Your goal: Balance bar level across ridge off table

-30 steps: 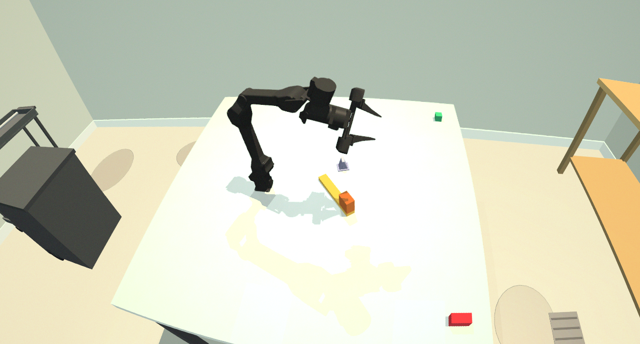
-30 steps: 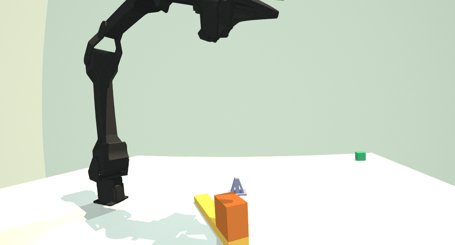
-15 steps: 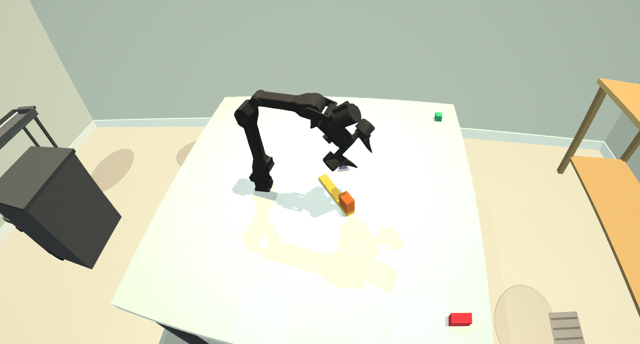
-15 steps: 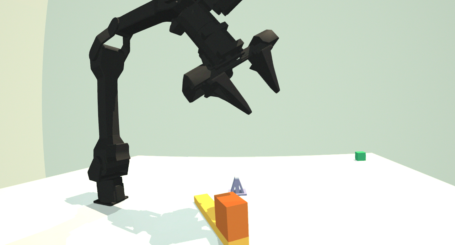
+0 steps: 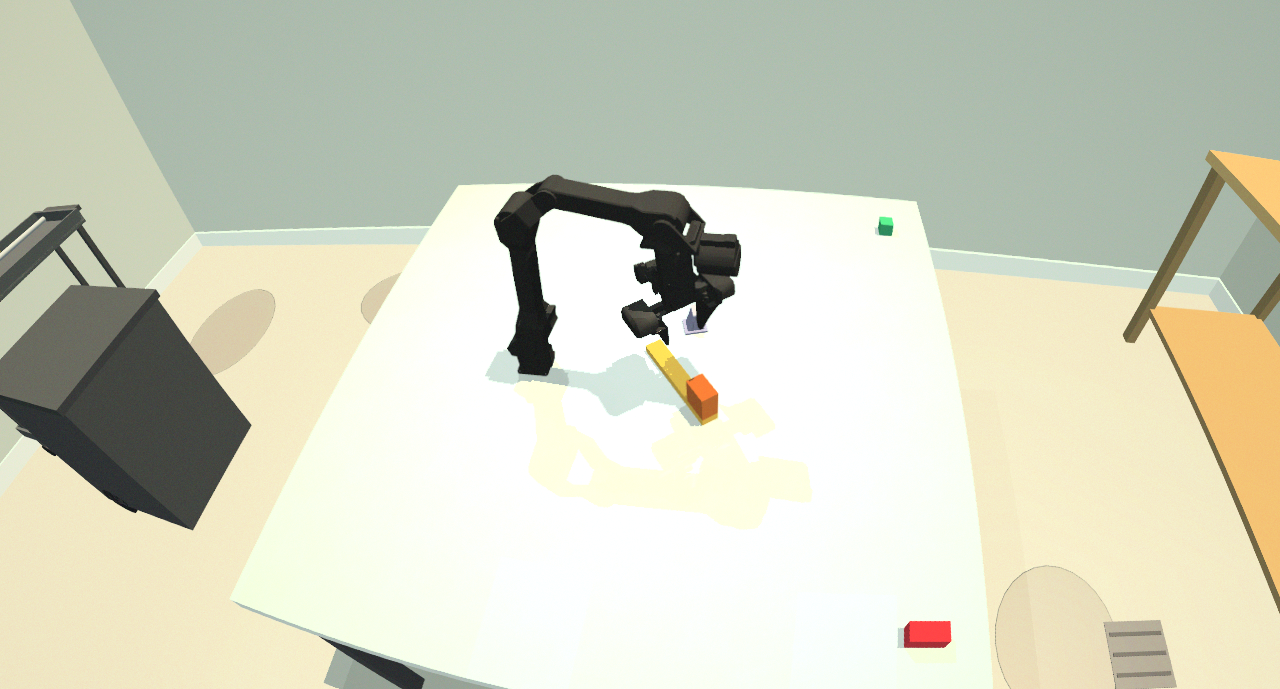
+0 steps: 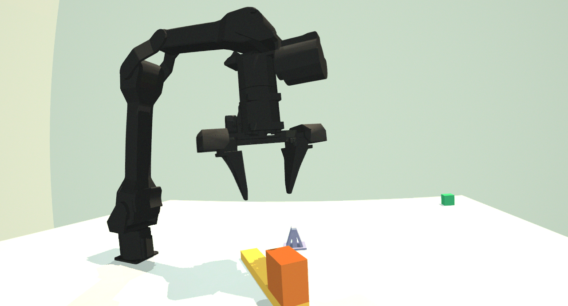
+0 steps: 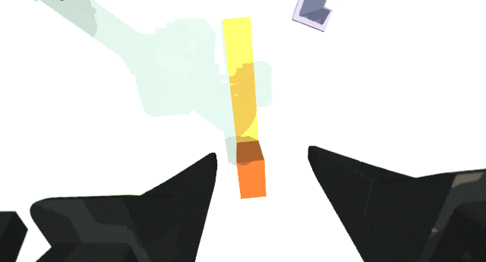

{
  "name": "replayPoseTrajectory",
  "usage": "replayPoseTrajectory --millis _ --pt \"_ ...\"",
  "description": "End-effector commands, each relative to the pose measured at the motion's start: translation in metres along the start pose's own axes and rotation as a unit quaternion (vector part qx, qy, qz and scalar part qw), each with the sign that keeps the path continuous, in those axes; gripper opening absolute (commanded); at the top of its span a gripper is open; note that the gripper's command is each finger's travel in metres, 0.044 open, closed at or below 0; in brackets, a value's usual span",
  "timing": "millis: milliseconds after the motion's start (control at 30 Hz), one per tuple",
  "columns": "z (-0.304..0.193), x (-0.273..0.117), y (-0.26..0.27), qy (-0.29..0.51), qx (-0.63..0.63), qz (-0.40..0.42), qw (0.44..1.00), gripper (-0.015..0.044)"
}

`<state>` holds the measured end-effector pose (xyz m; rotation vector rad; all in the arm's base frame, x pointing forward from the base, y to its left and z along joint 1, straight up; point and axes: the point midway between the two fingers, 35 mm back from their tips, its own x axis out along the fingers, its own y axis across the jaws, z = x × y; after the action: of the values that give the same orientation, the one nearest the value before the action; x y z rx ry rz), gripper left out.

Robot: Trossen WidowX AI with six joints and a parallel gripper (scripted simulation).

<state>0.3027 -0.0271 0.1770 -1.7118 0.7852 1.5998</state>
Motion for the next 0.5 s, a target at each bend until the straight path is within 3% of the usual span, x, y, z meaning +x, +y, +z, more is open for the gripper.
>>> replayPoseTrajectory --millis 0,167,467 --pt "0.005 0.003 0.005 -0.008 -0.005 0.021 1.000 0.0315" --pt "0.003 0.014 0.004 -0.008 -0.005 0.021 1.000 0.0315" --pt "0.003 0.073 0.005 -0.008 -0.005 0.021 1.000 0.0315"
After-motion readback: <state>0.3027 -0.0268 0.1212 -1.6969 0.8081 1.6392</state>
